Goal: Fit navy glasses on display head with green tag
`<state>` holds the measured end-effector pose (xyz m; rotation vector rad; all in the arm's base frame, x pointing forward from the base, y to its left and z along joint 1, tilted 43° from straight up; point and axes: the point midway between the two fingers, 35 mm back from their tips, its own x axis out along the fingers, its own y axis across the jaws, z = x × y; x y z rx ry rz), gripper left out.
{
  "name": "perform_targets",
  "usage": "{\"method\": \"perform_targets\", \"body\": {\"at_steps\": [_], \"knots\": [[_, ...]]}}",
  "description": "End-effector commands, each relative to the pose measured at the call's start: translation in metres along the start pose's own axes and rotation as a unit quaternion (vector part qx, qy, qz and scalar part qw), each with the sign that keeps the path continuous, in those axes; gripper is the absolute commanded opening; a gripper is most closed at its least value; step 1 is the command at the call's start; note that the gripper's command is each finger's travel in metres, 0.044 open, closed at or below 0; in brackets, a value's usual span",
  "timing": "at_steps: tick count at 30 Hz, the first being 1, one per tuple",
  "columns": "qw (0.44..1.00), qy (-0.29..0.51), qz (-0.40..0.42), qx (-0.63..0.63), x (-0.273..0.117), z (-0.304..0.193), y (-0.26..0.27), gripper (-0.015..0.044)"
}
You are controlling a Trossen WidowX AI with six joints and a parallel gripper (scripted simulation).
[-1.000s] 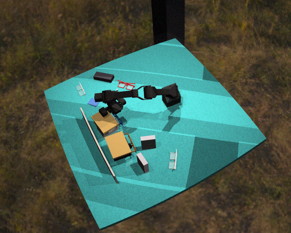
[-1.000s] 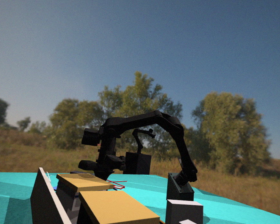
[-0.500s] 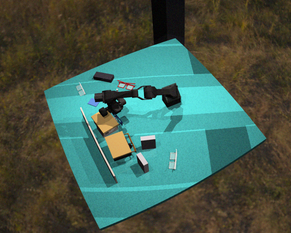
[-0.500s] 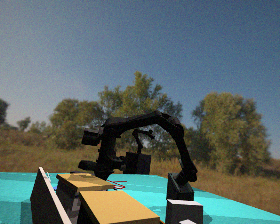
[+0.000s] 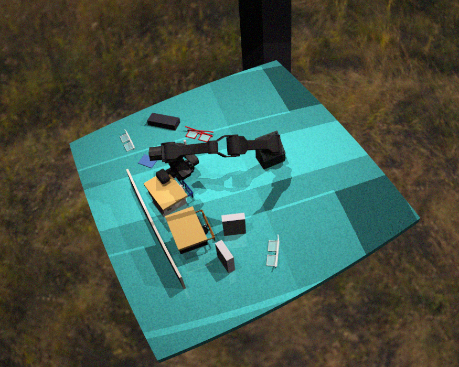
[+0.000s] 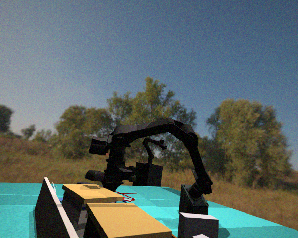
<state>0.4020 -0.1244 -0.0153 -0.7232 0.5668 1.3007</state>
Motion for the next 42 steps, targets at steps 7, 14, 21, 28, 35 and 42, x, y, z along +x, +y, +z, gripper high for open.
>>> {"method": "perform_targets", "body": {"at_steps": [7, 14, 21, 28, 35, 42], "knots": [[1.000, -0.002, 0.001, 0.002, 0.0014, 0.0002, 0.0010, 0.0000], [1.000, -0.002, 0.001, 0.002, 0.0014, 0.0002, 0.0010, 0.0000], [1.000, -0.002, 0.001, 0.002, 0.0014, 0.0002, 0.0010, 0.0000], [1.000, -0.002, 0.001, 0.002, 0.0014, 0.0002, 0.0010, 0.0000], [1.000, -0.002, 0.001, 0.002, 0.0014, 0.0002, 0.0010, 0.0000], [1.000, 0.000, 0.000, 0.000, 0.0001, 0.0000, 0.0000, 0.0053]]}}
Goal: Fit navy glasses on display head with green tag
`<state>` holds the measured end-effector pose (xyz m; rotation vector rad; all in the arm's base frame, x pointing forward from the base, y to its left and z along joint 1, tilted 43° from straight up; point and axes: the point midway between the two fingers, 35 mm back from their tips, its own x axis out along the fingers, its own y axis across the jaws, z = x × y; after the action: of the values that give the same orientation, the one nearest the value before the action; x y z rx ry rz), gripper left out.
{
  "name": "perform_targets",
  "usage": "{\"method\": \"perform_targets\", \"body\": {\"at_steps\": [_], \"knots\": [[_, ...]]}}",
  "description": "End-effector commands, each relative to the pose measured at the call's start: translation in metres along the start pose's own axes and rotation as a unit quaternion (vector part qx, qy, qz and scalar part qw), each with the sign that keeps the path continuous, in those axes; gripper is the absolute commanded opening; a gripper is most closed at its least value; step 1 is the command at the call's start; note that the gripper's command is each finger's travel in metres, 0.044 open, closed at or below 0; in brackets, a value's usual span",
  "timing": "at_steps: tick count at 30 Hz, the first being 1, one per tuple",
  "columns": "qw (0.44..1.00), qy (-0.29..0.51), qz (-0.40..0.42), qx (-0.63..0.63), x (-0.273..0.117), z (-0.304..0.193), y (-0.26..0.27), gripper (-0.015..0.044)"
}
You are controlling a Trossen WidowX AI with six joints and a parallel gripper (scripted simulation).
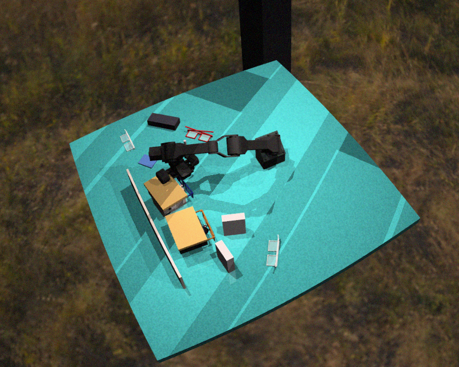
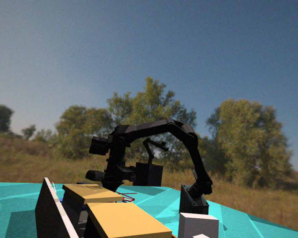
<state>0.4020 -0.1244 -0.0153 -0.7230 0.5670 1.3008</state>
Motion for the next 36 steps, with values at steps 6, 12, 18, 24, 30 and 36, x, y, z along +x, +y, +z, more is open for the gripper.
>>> {"method": "perform_targets", "body": {"at_steps": [6, 12, 18, 24, 30, 36], "knots": [[1.000, 0.000, 0.000, 0.000, 0.000, 0.000, 0.000, 0.0107], [1.000, 0.001, 0.001, 0.000, -0.008, -0.001, 0.000, 0.0107], [1.000, 0.004, 0.003, 0.001, -0.033, -0.002, 0.003, 0.0107], [1.000, 0.004, 0.003, 0.002, -0.038, -0.002, 0.020, 0.0107], [1.000, 0.004, 0.003, 0.002, -0.041, -0.002, 0.040, 0.0107], [1.000, 0.004, 0.004, 0.002, -0.051, -0.002, 0.060, 0.0107]]}}
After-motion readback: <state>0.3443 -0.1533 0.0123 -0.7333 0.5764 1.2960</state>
